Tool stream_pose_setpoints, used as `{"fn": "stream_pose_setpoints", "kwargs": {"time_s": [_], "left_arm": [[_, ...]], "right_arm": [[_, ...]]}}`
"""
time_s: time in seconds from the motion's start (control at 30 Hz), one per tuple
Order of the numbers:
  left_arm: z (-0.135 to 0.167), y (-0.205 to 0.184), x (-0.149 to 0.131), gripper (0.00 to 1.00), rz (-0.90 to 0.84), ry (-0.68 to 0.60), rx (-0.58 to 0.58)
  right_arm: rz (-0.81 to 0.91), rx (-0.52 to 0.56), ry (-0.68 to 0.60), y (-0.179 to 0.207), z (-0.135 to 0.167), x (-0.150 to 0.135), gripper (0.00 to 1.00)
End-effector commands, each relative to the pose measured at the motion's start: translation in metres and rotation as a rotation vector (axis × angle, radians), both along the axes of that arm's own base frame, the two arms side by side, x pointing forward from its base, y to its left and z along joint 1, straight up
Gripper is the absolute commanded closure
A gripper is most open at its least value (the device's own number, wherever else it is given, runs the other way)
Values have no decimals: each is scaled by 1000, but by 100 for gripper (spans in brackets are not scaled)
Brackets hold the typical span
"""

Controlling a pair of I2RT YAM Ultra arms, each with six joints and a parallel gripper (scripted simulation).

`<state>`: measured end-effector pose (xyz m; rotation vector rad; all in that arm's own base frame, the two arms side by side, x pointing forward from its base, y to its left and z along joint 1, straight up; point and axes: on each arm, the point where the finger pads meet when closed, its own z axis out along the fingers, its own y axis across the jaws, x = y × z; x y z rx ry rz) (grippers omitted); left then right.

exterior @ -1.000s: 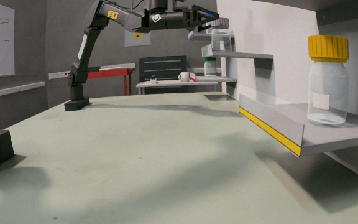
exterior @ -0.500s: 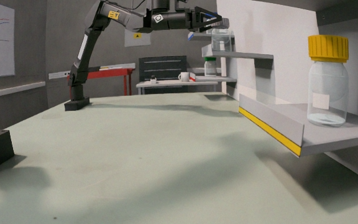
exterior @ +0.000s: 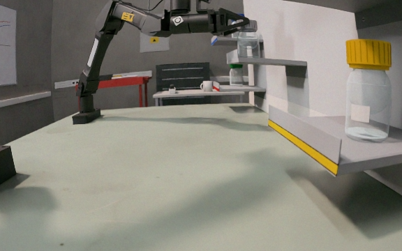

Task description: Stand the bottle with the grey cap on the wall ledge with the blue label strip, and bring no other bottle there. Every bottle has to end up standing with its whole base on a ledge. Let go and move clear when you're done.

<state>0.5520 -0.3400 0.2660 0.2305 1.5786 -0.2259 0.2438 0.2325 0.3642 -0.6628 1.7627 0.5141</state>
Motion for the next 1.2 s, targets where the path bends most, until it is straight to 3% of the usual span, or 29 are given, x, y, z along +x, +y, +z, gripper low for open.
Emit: {"fn": "stream_pose_setpoints", "kwargs": {"time_s": [0.0, 0.13, 0.17, 0.23, 0.27, 0.3, 0.73, 1.17], "left_arm": [[21, 1, 0, 47, 0, -35, -18], [21, 1, 0, 53, 0, -35, -18], [21, 1, 0, 65, 0, -35, -18], [21, 1, 0, 65, 0, -35, -18], [21, 1, 0, 53, 0, -35, -18], [31, 2, 0, 51, 0, -41, -22], [105, 3, -3, 51, 1, -41, -22], [109, 2, -2, 51, 1, 15, 29]], "right_arm": [[0, 35, -32, -2, 19, -3, 11], [0, 35, -32, -2, 19, -3, 11], [0, 35, -32, -2, 19, -3, 11], [0, 35, -32, -2, 19, -3, 11], [0, 35, -32, -2, 19, -3, 11], [0, 35, -32, -2, 19, -3, 11], [0, 35, -32, -2, 19, -3, 11], [0, 35, -32, -2, 19, -3, 11]]}}
